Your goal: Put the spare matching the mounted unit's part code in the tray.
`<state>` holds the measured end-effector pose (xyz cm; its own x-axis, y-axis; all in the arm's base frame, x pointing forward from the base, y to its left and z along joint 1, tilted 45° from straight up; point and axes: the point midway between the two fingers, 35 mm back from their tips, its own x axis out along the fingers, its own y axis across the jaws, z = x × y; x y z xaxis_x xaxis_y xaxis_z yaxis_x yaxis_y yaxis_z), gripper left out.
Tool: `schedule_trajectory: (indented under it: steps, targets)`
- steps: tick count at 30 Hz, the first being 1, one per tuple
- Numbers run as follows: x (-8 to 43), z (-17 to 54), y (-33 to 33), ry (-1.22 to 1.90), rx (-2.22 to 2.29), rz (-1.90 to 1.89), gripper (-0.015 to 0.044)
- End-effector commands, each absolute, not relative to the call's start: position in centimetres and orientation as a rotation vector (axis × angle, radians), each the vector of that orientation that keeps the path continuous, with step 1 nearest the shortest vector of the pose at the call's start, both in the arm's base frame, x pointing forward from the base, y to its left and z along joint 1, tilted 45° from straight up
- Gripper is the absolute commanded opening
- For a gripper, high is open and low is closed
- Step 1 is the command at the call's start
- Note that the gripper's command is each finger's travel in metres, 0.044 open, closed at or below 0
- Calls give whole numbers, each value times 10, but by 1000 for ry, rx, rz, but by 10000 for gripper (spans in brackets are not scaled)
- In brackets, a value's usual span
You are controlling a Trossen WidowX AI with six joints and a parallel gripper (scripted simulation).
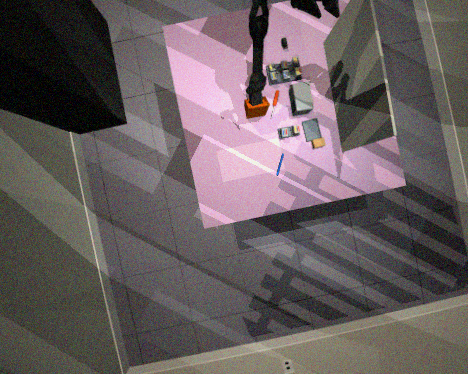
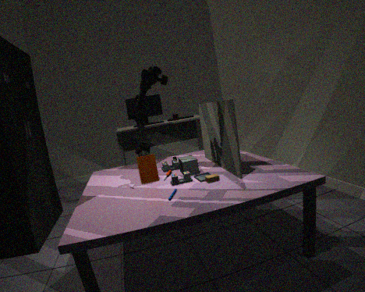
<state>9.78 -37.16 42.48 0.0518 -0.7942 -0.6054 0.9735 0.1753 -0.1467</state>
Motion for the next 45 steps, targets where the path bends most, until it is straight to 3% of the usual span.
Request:
schedule_trajectory:
  steps: [1,9,20,33,40,45]
  targets:
    - [98,425,-372,648,341,-1384,426]
    - [106,416,-373,677,346,-1345,440]
    - [223,287,-358,1012,429,-769,440]
    - [326,138,-239,1290,604,16,440]
    - [348,80,-154,1368,752,385,440]
    - [348,76,-146,1373,767,415,440]
